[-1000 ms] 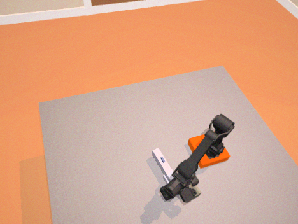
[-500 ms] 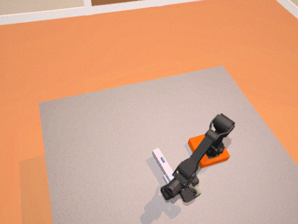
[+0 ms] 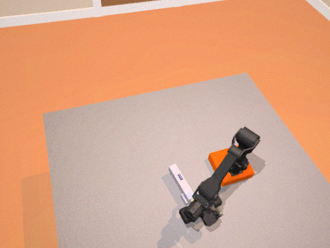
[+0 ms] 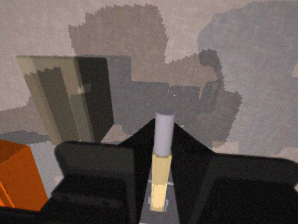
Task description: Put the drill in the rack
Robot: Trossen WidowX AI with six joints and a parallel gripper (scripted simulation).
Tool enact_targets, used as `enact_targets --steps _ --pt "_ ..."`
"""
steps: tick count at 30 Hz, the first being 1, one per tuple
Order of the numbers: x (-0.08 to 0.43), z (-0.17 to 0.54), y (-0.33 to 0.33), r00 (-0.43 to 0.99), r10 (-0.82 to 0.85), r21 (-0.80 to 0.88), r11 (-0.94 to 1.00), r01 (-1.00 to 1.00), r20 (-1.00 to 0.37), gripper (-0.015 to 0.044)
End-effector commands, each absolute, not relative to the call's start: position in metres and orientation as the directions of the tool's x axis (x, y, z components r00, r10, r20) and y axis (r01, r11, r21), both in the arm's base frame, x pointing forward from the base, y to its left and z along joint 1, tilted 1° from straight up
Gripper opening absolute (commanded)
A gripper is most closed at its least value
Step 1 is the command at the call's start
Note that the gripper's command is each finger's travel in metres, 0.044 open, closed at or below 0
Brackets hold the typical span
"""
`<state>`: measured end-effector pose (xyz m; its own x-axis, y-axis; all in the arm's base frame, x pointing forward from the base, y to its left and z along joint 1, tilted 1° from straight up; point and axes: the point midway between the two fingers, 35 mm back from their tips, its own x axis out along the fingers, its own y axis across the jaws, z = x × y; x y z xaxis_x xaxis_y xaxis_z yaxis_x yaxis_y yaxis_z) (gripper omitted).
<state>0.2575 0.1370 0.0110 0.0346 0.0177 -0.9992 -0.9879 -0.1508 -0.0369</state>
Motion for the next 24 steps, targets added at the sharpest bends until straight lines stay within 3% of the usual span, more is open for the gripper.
enact_targets --steps 1,24 --pt "0.260 0.014 0.144 0.041 0.026 -0.044 -0.146 -0.988 -0.999 0.0000" --pt "0.256 0.015 0.178 0.041 0.029 -0.044 -0.146 -0.988 -0.999 0.0000"
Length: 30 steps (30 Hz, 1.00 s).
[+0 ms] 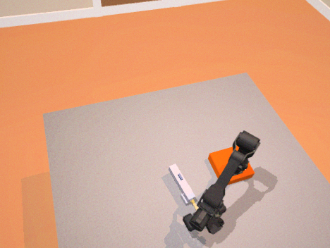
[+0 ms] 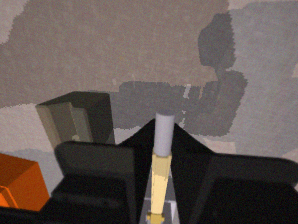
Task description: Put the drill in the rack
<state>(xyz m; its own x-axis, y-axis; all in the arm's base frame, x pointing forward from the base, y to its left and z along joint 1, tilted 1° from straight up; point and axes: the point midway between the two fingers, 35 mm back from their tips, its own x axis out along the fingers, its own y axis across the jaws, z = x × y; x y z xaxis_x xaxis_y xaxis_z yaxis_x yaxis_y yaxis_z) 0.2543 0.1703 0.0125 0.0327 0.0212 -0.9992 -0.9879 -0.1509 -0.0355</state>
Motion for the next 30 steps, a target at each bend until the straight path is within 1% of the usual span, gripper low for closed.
enact_targets --steps 1,15,30 --pt "0.256 0.015 0.179 0.041 0.029 -0.044 -0.146 -0.988 -0.999 0.0000" --pt "0.253 0.015 0.198 0.040 0.031 -0.044 -0.146 -0.988 -0.999 0.0000" --pt "0.250 0.020 0.193 0.040 0.031 -0.044 -0.146 -0.988 -0.999 0.0000"
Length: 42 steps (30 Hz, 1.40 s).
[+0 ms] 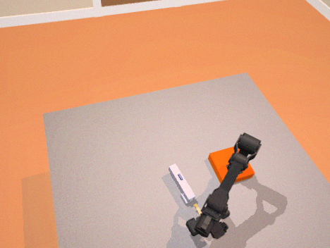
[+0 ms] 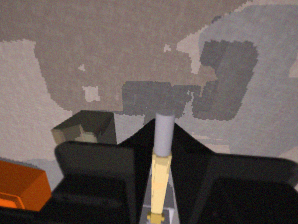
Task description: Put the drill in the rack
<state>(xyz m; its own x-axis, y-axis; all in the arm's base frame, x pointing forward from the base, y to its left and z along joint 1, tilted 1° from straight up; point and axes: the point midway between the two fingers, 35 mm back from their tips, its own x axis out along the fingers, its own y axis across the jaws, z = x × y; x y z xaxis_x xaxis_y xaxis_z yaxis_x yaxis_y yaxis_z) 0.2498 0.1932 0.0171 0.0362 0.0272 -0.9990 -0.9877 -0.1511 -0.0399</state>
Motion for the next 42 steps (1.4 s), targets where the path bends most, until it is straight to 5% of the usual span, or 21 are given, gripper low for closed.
enact_targets --steps 1,42 --pt "0.250 0.020 0.193 0.040 0.031 -0.044 -0.146 -0.988 -0.999 0.0000" --pt "0.245 0.035 0.188 0.040 0.030 -0.044 -0.146 -0.988 -0.999 0.0000"
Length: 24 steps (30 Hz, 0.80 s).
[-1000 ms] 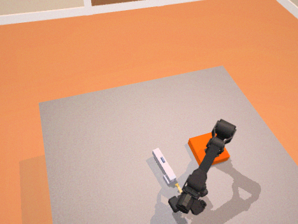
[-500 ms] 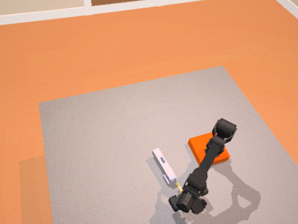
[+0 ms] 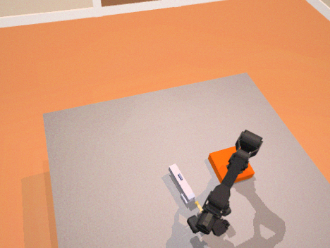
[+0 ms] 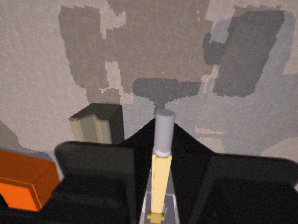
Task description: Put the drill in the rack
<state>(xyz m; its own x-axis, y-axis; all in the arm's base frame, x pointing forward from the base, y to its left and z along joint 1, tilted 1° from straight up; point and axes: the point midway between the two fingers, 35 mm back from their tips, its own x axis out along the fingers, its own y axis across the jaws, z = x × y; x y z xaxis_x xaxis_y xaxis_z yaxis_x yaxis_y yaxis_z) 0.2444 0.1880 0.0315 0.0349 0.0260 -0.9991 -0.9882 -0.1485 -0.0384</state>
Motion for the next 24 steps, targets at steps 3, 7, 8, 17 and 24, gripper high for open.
enact_targets --steps 3,7,8,17,24 --pt "0.2447 0.0354 0.1882 0.040 0.030 -0.044 -0.146 -0.988 -0.999 0.0000" --pt "0.2443 0.0366 0.1878 0.040 0.030 -0.044 -0.146 -0.988 -0.999 0.0000" --pt "0.2441 0.0369 0.1877 0.040 0.030 -0.044 -0.146 -0.988 -0.999 0.0000" --pt "0.2433 0.0393 0.1869 0.040 0.030 -0.044 -0.146 -0.988 -0.999 0.0000" --pt "0.2426 0.0410 0.1863 0.040 0.030 -0.044 -0.146 -0.988 -0.999 0.0000"
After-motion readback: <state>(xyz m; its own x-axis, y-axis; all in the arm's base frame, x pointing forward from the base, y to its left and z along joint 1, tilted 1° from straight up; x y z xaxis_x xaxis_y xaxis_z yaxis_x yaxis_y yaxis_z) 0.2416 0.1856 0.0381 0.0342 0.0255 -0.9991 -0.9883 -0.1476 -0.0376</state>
